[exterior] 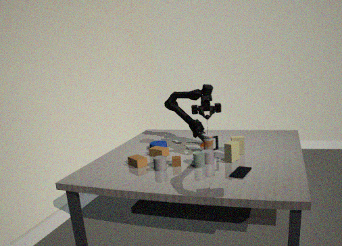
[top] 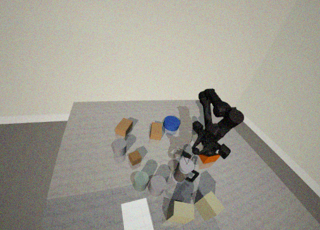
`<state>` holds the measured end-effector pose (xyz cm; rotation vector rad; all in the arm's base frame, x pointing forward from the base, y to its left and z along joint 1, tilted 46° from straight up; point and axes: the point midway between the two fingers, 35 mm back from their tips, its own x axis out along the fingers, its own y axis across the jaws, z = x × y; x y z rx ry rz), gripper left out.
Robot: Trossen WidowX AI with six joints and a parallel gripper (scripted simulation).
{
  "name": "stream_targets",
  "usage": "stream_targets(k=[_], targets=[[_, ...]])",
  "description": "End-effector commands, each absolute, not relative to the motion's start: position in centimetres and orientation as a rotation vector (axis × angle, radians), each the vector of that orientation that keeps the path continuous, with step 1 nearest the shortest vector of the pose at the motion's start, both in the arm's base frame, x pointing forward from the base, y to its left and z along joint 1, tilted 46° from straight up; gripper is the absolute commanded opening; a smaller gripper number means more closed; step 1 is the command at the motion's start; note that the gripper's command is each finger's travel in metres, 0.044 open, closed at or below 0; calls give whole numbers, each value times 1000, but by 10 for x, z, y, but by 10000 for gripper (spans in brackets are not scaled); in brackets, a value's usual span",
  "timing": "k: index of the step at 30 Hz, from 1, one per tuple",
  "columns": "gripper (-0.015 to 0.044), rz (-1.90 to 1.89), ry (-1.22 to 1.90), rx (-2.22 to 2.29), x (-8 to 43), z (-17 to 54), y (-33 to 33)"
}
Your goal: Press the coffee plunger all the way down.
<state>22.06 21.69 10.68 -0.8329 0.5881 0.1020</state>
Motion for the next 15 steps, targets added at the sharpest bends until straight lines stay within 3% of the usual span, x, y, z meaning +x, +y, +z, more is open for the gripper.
stream_targets(k=[1,15], targets=[[118,97,615,-846,221,94,205],[118,97,615,-846,223,76,189]])
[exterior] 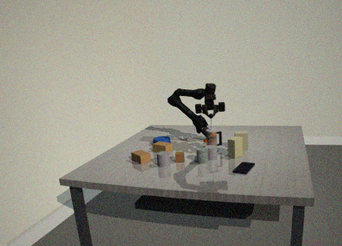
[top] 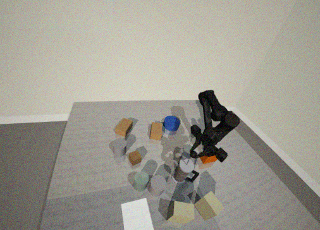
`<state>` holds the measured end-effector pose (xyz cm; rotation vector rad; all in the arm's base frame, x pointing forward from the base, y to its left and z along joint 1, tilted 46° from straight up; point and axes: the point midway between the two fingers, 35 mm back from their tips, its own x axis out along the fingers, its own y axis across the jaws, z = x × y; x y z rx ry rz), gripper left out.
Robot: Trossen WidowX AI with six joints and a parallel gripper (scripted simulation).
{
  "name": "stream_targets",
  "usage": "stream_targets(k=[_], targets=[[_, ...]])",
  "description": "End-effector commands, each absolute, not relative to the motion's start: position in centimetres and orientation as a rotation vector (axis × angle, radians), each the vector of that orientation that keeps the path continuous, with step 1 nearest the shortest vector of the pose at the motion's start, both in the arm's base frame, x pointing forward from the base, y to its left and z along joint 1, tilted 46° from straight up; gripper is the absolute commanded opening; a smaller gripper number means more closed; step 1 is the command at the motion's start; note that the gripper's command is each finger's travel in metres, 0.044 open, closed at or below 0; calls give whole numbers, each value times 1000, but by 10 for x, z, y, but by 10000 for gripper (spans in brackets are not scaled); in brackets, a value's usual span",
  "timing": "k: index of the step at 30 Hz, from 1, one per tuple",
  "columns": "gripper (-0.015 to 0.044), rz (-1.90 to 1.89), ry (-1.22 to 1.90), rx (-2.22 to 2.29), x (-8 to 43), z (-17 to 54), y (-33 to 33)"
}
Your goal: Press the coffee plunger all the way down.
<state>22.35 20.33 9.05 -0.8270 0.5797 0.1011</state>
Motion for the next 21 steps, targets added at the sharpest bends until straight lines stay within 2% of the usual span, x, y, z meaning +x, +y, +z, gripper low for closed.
stream_targets(k=[1,21], targets=[[118,97,615,-846,223,75,188],[118,98,613,-847,225,52,166]])
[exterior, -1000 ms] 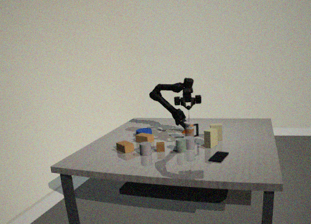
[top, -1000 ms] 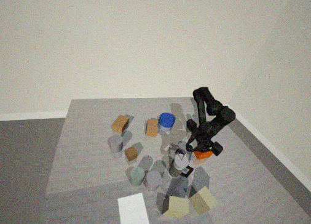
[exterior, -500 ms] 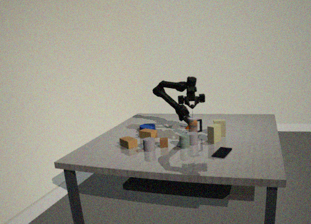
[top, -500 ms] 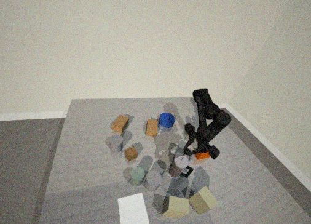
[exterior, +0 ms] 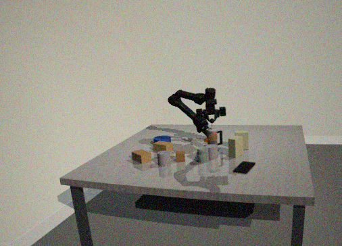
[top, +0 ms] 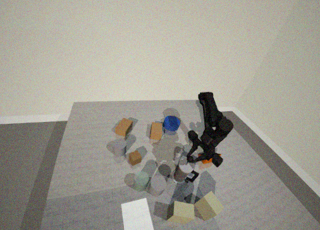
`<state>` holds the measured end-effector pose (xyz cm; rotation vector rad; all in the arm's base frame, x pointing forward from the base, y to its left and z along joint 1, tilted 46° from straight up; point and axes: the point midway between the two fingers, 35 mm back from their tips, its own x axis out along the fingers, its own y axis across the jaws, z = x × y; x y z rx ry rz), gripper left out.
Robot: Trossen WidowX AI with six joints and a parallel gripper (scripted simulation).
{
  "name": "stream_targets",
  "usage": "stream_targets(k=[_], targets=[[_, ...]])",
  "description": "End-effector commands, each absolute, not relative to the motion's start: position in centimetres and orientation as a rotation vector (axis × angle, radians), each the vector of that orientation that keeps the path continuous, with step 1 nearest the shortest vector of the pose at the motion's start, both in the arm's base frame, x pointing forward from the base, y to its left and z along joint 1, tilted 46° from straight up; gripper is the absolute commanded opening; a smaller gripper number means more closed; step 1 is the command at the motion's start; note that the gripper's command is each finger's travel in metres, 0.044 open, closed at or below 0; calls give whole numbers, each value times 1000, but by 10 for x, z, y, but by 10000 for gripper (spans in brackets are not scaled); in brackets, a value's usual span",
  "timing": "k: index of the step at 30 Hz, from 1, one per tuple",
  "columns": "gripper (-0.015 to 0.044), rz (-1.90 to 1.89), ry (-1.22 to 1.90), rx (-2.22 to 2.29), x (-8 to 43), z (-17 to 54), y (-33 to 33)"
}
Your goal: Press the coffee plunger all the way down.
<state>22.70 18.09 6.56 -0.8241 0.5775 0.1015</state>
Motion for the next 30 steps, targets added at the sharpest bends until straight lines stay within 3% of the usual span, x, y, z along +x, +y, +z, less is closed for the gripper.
stream_targets(k=[1,30], targets=[[118,98,613,-847,225,51,165],[118,96,611,-847,232,47,162]])
